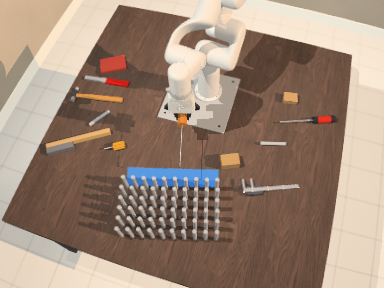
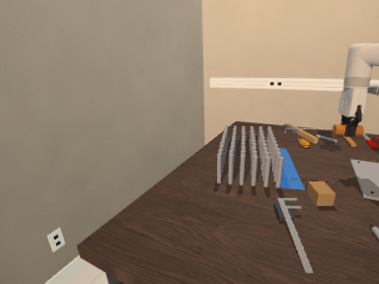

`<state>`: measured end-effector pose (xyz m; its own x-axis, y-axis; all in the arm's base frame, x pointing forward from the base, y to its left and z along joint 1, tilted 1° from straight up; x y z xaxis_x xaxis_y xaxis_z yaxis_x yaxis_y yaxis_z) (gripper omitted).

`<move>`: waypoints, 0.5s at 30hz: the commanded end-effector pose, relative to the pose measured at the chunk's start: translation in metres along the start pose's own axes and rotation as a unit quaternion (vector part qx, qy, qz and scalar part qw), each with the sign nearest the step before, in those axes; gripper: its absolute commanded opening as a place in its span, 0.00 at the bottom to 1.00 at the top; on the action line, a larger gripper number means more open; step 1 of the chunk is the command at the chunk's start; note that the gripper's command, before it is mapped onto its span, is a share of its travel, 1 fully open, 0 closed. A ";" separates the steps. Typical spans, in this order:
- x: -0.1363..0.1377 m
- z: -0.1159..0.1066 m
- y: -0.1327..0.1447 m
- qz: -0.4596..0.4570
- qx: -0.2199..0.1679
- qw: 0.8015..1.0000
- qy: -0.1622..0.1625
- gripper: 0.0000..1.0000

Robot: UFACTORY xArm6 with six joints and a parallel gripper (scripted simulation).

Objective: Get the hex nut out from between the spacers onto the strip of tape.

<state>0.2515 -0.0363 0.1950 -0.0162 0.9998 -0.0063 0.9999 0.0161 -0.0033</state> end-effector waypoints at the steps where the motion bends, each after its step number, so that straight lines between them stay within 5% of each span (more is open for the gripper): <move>1: 0.000 0.001 0.001 0.000 -0.002 1.000 0.001 0.00; 15: 0.000 0.030 0.002 0.001 -0.003 1.000 0.002 0.00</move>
<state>0.2513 -0.0365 0.1773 -0.0146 0.9999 -0.0028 0.9999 0.0146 -0.0016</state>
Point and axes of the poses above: the point where the finger pads meet when closed, its own z axis out along the fingers, its own x axis across the jaws, y = z × x, the point moved 3 cm from there along -z, back along the fingers, and after that the axes turned 14 degrees about z, right-handed, at the moved point
